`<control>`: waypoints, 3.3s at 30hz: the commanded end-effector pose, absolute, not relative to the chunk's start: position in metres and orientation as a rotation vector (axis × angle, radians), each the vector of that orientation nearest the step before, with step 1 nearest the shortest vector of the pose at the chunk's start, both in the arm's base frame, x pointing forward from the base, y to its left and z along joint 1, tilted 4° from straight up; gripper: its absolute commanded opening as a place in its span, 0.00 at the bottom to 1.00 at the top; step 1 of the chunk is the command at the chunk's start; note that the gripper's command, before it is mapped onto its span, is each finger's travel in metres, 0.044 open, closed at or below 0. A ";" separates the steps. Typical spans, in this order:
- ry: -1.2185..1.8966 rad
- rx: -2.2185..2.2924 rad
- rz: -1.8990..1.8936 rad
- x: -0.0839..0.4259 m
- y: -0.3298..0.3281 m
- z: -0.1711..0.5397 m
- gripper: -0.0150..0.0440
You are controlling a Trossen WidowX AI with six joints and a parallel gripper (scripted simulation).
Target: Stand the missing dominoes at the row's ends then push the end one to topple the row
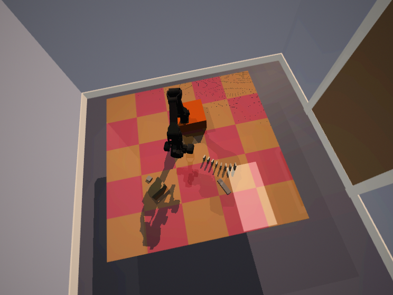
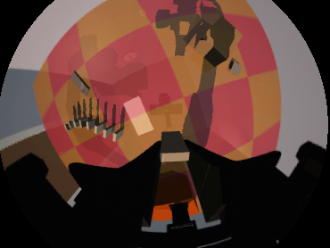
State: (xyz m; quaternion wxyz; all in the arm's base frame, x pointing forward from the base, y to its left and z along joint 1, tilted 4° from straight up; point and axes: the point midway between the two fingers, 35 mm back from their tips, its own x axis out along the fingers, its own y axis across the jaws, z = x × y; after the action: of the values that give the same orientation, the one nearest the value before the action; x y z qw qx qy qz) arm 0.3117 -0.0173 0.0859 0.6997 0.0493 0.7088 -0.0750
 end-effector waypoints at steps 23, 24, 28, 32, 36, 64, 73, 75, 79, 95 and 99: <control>1.470 -0.781 0.784 0.281 0.112 0.064 0.44; 1.469 -0.781 0.784 0.281 0.112 0.057 0.44; 1.469 -0.781 0.784 0.283 0.113 0.030 0.44; 1.471 -0.780 0.782 0.282 0.112 0.003 0.44; 1.472 -0.779 0.782 0.279 0.110 -0.023 0.44; 1.471 -0.781 0.784 0.272 0.108 -0.050 0.88; 1.470 -0.781 0.781 0.281 0.111 -0.013 1.00; 1.469 -0.781 0.779 0.284 0.112 0.022 1.00; 1.469 -0.780 0.775 0.280 0.111 0.078 1.00; 1.607 -0.099 0.067 0.269 0.091 0.045 0.56; 1.591 0.225 -0.268 0.262 0.082 0.029 0.38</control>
State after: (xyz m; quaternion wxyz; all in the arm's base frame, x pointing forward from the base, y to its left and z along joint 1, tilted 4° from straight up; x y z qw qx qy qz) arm 0.2760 0.0971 0.0551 0.6902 -0.1070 0.7091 0.0966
